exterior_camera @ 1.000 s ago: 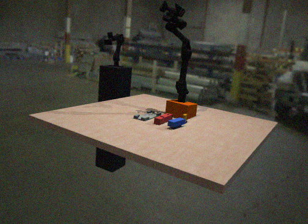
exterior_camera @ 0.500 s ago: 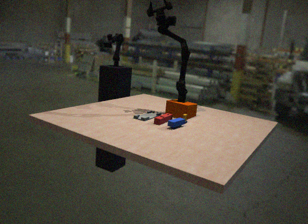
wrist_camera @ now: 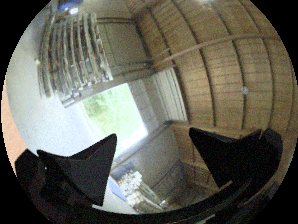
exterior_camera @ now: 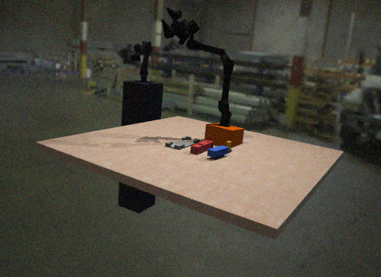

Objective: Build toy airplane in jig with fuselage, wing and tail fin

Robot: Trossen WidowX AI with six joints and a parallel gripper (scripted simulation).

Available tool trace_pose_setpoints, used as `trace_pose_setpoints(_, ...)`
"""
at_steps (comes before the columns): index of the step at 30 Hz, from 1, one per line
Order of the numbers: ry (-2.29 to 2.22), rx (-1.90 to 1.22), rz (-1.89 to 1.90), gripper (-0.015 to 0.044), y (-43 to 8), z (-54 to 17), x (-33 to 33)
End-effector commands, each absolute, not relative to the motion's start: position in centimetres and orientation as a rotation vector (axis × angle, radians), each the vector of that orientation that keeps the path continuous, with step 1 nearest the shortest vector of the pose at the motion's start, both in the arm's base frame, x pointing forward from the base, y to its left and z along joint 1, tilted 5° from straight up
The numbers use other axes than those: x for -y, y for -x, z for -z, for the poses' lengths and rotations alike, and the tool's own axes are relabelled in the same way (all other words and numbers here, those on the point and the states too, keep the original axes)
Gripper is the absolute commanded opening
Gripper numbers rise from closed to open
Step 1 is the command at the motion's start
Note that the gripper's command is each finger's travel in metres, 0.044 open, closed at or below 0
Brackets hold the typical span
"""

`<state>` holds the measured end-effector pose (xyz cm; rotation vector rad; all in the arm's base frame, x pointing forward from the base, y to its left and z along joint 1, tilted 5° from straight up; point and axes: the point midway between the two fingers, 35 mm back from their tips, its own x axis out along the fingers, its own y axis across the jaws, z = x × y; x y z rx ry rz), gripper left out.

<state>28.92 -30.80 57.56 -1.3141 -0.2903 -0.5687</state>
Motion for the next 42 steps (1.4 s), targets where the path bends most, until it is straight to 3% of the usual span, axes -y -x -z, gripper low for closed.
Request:
trace_pose_setpoints(1, 1.100, 0.205, 0.473, 0.0440, -33.1, -52.9, 30.7)
trace_pose_setpoints(6, 0.973, 0.142, 0.410, 0.0440, -35.6, -49.8, 29.9)
trace_pose_setpoints(15, 0.534, -0.143, 0.216, 0.0440, -42.3, -37.4, 25.9)
trace_pose_setpoints(24, 0.208, -0.500, 0.066, 0.0440, -44.5, -25.0, 18.4)
trace_pose_setpoints(33, -0.005, -0.940, -0.028, 0.0440, -41.2, -13.7, 9.4)
trace_pose_setpoints(42, -0.056, -1.473, -0.032, 0.0440, -31.5, -5.4, 1.4)
